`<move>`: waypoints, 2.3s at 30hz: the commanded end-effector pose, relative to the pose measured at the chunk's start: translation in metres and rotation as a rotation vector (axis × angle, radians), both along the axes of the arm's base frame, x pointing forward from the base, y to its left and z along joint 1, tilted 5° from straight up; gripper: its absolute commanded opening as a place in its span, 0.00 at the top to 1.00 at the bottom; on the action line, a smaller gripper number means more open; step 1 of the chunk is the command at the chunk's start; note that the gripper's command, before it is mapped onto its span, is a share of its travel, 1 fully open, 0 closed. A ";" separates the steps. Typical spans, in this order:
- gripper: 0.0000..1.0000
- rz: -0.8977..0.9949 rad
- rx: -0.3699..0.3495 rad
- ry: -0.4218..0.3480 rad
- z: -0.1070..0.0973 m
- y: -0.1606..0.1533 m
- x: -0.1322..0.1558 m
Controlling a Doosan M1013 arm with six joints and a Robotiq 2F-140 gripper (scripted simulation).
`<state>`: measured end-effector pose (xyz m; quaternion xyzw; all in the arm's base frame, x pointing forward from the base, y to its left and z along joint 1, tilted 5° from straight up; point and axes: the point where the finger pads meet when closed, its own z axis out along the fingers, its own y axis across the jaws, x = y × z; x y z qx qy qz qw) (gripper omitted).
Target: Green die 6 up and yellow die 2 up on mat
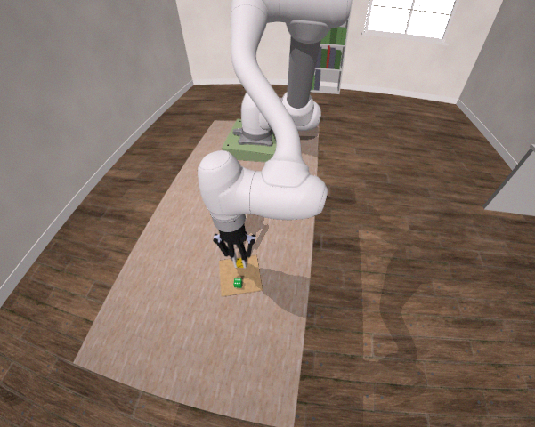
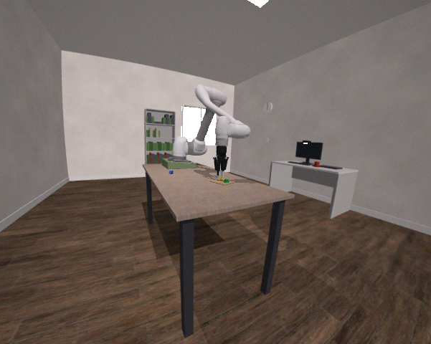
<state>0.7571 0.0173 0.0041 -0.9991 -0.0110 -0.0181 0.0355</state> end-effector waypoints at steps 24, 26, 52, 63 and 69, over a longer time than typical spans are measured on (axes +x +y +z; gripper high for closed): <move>0.79 0.000 0.000 0.000 -0.004 0.000 0.000; 0.79 0.000 0.000 0.000 -0.004 0.000 0.000; 0.79 0.000 0.000 0.000 -0.004 0.000 0.000; 0.74 0.000 0.000 0.000 -0.004 0.000 0.000; 0.70 0.000 0.000 0.000 -0.004 0.000 0.000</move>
